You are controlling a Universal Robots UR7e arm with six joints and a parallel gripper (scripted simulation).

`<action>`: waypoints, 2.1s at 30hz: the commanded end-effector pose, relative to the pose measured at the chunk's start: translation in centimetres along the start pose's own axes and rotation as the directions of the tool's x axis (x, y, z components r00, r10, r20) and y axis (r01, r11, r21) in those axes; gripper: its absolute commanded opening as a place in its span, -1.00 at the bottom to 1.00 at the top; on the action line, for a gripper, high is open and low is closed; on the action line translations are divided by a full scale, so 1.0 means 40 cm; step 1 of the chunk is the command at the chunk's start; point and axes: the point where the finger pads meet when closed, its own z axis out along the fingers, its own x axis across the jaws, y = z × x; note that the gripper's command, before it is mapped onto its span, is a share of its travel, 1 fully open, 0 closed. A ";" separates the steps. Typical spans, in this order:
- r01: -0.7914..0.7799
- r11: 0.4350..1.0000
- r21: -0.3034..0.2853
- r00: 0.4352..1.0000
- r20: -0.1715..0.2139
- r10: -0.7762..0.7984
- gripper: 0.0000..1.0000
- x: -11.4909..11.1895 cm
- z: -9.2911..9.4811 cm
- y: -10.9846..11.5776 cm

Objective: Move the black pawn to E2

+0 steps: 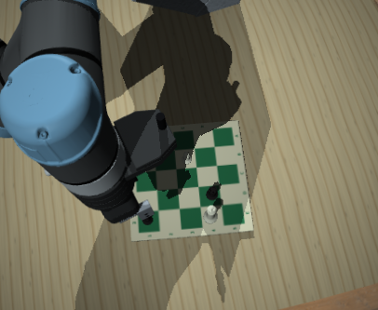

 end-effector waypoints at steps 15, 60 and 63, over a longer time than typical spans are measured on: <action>-0.009 0.999 -0.033 1.000 -0.009 0.009 1.00 0.011 -0.011 0.007; -0.007 1.000 -0.030 1.000 -0.003 0.007 0.36 0.008 0.111 0.006; -0.007 1.000 -0.030 1.000 -0.003 0.007 0.36 0.008 0.111 0.006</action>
